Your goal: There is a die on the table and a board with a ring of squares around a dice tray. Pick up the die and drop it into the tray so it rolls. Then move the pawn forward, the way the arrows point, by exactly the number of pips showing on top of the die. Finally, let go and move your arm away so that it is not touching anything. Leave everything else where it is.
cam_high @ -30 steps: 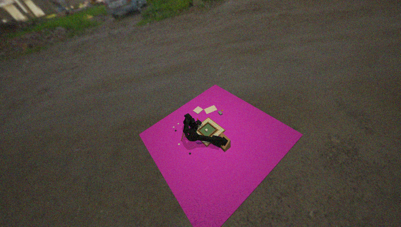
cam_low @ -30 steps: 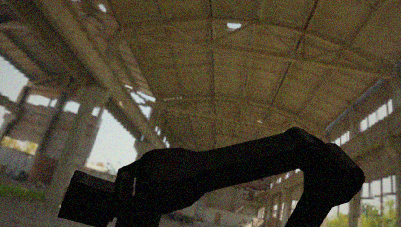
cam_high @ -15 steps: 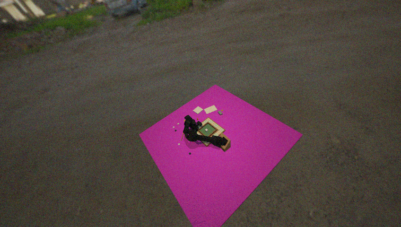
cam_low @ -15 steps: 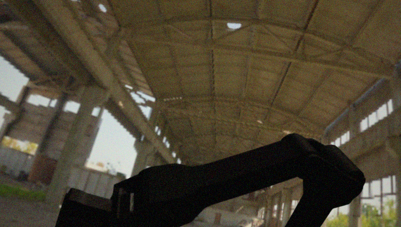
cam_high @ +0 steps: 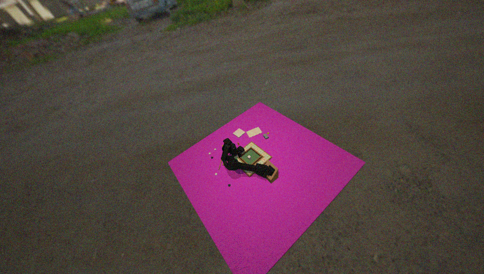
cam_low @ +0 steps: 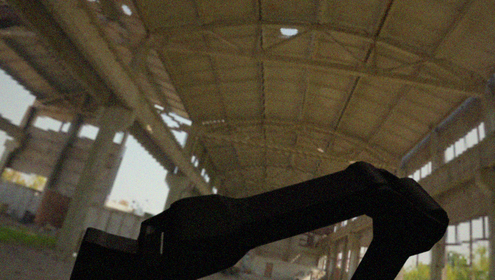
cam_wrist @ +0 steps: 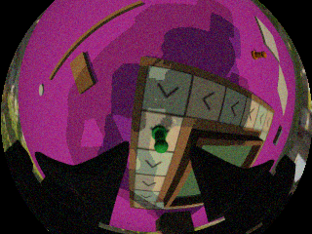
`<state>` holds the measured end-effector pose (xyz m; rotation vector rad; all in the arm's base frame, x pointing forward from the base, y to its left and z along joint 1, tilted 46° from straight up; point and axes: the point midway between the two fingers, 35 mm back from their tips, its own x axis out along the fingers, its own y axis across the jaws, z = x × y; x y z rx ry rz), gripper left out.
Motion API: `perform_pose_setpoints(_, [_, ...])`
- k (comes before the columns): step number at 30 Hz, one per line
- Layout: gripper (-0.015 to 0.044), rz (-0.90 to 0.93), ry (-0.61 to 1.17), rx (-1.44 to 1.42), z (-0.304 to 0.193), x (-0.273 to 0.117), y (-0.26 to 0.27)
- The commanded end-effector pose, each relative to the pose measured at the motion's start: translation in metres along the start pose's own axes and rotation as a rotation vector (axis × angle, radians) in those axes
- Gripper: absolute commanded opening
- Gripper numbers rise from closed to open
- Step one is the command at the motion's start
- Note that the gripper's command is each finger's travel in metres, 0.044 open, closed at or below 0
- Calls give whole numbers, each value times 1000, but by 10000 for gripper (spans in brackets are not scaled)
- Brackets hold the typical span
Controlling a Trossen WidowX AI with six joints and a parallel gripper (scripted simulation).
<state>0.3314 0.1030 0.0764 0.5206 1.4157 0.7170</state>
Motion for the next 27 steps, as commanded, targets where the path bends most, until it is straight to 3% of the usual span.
perform_pose_setpoints(1, [368,0,-24,-4,5,-35,0])
perform_pose_setpoints(4, [440,0,-23,-3,5,-38,0])
perform_pose_setpoints(9, [440,-36,-29,22,-19,-59,-33])
perform_pose_setpoints(14, [440,-68,-22,68,-79,-92,-81])
perform_pose_setpoints(20, [440,-29,-11,105,-160,-114,-104])
perform_pose_setpoints(21, [440,-56,-23,95,-128,-111,-102])
perform_pose_setpoints(27, [440,-56,-23,95,-128,-111,-102])
